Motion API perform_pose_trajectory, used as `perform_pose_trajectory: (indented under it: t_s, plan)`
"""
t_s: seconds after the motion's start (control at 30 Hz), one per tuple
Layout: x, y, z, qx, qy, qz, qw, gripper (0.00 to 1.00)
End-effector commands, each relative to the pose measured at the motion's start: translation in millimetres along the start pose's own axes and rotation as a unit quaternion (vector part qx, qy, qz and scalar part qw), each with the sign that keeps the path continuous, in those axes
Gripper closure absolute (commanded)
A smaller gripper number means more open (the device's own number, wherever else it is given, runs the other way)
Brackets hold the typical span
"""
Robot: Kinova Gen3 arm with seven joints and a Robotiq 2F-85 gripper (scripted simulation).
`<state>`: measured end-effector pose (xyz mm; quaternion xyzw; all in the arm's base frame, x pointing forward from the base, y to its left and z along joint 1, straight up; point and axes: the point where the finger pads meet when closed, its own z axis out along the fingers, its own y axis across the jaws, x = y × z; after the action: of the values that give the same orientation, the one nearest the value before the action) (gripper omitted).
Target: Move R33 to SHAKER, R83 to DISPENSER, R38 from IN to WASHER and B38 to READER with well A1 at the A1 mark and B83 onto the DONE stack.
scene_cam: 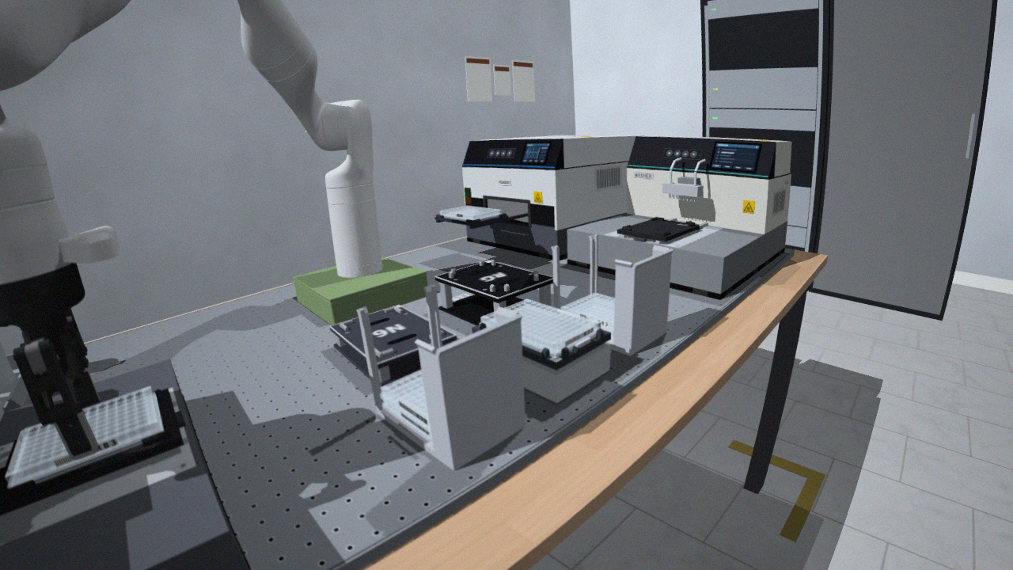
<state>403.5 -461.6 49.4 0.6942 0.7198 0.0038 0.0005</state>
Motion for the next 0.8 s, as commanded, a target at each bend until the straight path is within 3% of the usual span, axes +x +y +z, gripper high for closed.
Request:
perform_pose_trajectory:
  t_s: [0.0,0.37,0.77]
  plan:
    - [0,0,-1.1,0.000,0.000,0.001,1.000,0.00]
    - [2,-1,-1.5,0.001,0.001,0.005,1.000,0.00]
    - [1,2,-17.4,-0.001,0.001,0.005,1.000,0.00]
